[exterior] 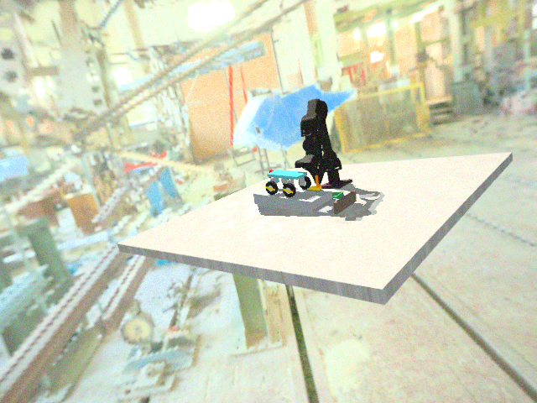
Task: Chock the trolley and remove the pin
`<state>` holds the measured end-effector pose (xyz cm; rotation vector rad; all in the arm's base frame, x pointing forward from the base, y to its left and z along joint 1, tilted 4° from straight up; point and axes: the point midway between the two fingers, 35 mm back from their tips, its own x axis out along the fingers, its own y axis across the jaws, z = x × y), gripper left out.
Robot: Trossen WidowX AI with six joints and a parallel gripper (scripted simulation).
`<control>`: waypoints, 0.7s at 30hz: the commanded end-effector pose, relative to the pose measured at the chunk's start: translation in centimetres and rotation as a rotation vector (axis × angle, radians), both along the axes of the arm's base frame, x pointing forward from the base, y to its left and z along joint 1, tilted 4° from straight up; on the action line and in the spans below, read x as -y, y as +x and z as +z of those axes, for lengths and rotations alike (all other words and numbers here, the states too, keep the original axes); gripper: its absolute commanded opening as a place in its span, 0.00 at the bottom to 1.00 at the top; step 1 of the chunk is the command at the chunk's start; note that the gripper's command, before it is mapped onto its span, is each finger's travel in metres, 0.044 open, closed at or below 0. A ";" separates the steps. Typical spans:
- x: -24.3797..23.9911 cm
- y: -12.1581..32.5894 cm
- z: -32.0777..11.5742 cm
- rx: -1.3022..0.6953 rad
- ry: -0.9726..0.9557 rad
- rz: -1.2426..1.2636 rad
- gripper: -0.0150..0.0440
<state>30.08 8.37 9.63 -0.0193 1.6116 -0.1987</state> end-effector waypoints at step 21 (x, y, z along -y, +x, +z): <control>-0.4 0.1 2.1 0.002 -0.006 0.000 0.58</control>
